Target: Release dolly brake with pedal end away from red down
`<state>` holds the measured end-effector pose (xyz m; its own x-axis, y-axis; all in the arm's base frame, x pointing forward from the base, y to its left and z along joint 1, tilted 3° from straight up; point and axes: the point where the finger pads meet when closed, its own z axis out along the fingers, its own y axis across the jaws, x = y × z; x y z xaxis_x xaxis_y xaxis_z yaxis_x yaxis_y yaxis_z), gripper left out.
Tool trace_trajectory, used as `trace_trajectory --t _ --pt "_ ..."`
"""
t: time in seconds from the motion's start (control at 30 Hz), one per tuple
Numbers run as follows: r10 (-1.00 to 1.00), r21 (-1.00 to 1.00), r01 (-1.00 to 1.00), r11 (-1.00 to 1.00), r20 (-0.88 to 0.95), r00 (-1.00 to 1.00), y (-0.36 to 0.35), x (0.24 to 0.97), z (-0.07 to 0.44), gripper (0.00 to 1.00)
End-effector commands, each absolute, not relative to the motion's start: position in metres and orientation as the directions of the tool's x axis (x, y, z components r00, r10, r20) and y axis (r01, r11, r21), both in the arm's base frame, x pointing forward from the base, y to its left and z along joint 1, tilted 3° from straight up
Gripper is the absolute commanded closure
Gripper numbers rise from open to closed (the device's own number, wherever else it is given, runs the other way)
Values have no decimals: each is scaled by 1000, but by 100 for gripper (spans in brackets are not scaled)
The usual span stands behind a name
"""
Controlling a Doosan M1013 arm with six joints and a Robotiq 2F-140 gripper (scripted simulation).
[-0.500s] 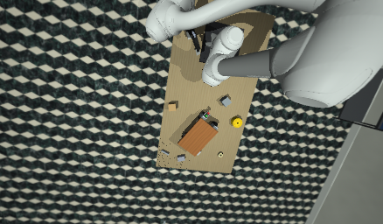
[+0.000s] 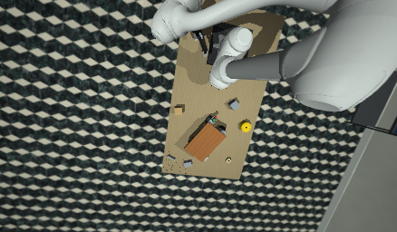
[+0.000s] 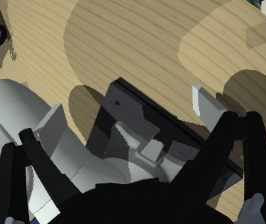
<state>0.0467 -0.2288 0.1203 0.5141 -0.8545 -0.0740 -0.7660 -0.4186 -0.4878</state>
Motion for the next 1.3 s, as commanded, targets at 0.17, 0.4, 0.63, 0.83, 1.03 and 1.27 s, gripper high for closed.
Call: trace_trajectory --t 0.17,0.4,0.63,0.83,1.03,1.27 --pt "-852 -487 -764 -424 -74 519 -230 47 120 100" --pt "-801 -467 -729 -501 -69 594 -241 59 123 100" --pt "-699 -432 -650 -625 -60 713 -261 84 128 100" --pt "-517 -380 -495 -782 -49 855 -284 133 135 100" --pt "-315 -327 -310 -893 -38 948 -296 195 142 100" --pt "-80 -270 -85 -959 -29 996 -292 273 151 100"
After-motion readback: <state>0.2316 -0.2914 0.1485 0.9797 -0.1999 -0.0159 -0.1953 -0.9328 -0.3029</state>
